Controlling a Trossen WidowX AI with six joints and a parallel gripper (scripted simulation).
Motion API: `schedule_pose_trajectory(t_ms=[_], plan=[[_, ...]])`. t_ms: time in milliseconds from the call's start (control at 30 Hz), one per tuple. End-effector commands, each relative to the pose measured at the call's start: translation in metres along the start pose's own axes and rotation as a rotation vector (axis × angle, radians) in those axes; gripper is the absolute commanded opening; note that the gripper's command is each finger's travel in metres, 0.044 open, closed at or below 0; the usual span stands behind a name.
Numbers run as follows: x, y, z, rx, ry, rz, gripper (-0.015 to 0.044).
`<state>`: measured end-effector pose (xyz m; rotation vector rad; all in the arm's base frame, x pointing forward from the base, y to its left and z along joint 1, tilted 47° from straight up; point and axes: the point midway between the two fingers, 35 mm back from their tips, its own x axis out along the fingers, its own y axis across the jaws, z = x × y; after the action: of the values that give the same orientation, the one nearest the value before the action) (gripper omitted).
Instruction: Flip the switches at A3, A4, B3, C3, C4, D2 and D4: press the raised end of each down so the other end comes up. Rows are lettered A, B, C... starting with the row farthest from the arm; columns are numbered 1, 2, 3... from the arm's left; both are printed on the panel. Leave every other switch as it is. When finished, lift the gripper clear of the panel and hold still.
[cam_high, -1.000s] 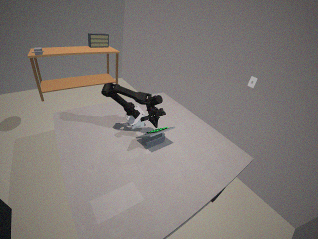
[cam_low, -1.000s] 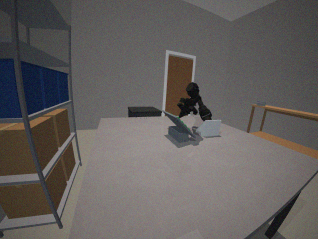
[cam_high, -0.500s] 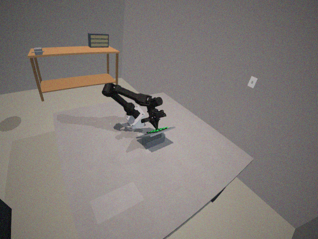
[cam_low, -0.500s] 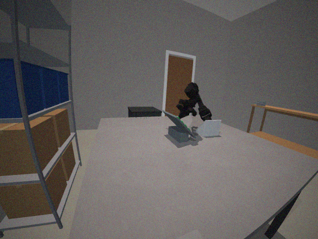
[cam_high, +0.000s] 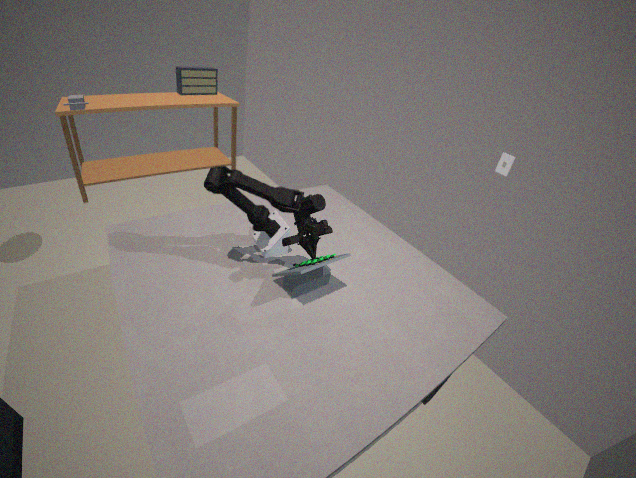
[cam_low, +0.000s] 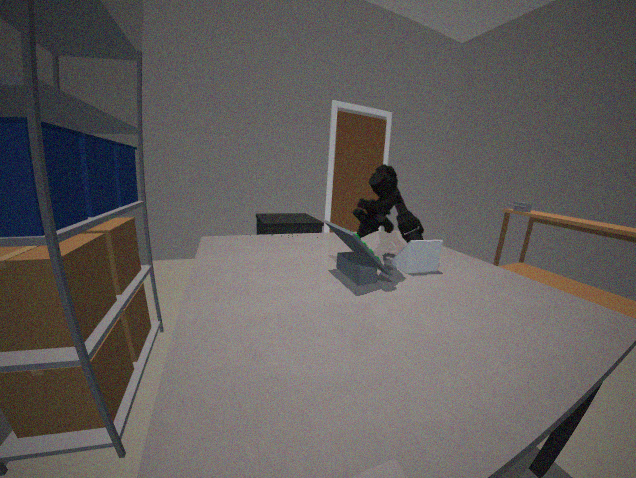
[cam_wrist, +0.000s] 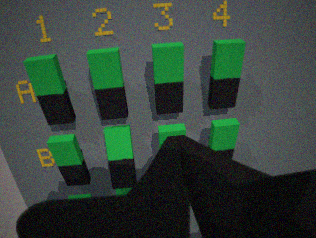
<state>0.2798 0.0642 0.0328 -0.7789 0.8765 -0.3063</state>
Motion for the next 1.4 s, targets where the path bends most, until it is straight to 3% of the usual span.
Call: schedule_pose_trajectory(t_ms=[0,1367], plan=[[0.0003,0.0009,-0.0001,-0.003,0.000,0.003,0.0000],[0.0053,0.0009,0.0001,-0.003,0.000,0.003,0.0000]])
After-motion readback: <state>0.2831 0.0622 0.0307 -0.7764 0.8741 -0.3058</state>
